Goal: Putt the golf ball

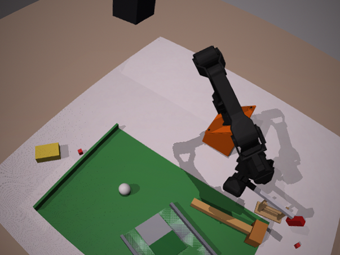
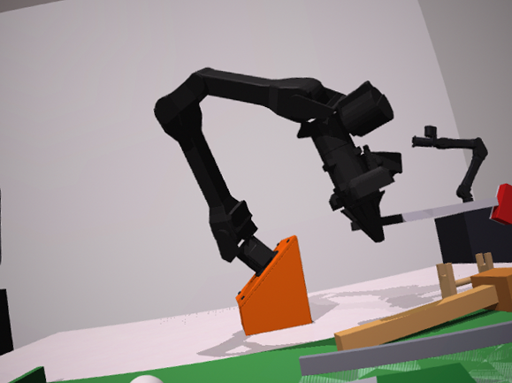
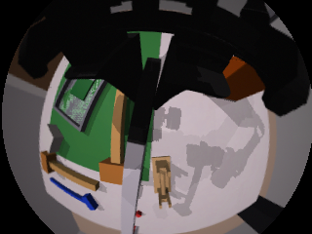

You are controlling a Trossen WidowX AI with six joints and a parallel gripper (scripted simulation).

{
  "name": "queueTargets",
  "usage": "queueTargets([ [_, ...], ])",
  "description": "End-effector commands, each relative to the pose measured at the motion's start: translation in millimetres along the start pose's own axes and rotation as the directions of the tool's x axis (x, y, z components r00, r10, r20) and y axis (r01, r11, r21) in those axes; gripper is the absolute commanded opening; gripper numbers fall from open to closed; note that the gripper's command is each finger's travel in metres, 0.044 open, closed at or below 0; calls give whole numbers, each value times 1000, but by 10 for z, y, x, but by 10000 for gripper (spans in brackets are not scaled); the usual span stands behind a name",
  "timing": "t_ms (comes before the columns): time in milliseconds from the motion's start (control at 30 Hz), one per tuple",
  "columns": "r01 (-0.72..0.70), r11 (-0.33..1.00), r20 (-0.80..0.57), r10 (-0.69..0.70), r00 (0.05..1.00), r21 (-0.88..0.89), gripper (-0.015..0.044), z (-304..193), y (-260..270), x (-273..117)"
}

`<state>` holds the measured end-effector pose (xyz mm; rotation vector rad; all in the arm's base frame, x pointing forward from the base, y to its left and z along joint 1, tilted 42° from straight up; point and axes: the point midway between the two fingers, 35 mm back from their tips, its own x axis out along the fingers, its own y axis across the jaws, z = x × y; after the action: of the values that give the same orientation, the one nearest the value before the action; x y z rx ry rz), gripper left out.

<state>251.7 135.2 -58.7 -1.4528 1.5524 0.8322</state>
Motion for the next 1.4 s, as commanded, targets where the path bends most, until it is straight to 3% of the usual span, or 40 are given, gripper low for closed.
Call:
queueTargets([
  [0, 20, 988, -7, -19, 1000, 153, 0, -234, -138, -127],
  [333, 65, 847, -49, -47, 998, 528, 0, -893, -381, -366],
  [733, 137, 498, -122, -61, 991, 857, 0, -1740, -455, -609],
  [1033, 196, 154, -190, -56, 980, 968, 0, -2366, -348, -769],
  [1367, 253, -220, -266, -31, 963, 942, 0, -2964, -95, -927],
])
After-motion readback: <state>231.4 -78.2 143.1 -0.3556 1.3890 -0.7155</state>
